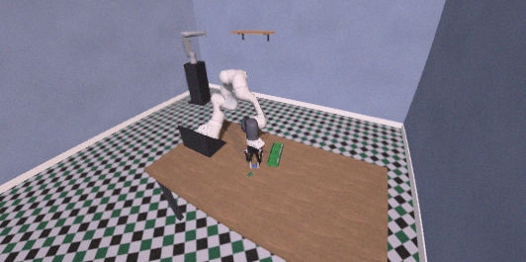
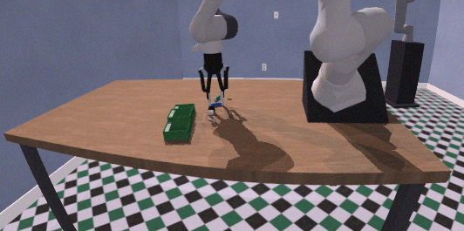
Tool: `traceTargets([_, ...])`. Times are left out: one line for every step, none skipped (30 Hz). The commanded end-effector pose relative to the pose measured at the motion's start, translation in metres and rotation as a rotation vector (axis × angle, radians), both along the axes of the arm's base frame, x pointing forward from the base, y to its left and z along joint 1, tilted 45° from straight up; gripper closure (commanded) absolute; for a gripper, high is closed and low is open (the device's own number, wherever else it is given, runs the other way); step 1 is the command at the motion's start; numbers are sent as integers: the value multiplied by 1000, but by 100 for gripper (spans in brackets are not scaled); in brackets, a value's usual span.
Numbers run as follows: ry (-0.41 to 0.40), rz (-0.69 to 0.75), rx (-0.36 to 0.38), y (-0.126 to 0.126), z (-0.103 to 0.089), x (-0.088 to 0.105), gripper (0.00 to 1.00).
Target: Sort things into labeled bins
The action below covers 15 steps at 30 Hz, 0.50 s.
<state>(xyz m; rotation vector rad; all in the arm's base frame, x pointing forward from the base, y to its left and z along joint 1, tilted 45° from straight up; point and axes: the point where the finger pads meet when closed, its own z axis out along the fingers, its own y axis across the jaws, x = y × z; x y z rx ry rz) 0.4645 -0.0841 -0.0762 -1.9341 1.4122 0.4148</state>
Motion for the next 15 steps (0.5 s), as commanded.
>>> traceTargets([3, -7, 1, 0, 0, 0, 71])
traceTargets([3, -7, 1, 0, 0, 0, 71])
traceTargets([3, -7, 1, 0, 0, 0, 71])
traceTargets([3, -7, 1, 0, 0, 0, 71])
traceTargets([3, -7, 1, 0, 0, 0, 71])
traceTargets([3, -7, 1, 0, 0, 0, 71])
traceTargets([3, -7, 1, 0, 0, 0, 71])
traceTargets([3, -7, 1, 0, 0, 0, 71])
traceTargets([3, -7, 1, 0, 0, 0, 71])
traceTargets([3, -7, 1, 0, 0, 0, 71])
traceTargets([3, -7, 1, 0, 0, 0, 71])
traceTargets([3, -7, 1, -2, 3, 0, 71])
traceTargets([3, -7, 1, -4, 5, -1, 71])
traceTargets([3, -7, 1, -7, 7, -1, 71])
traceTargets([3, -7, 1, -9, 10, -2, 71])
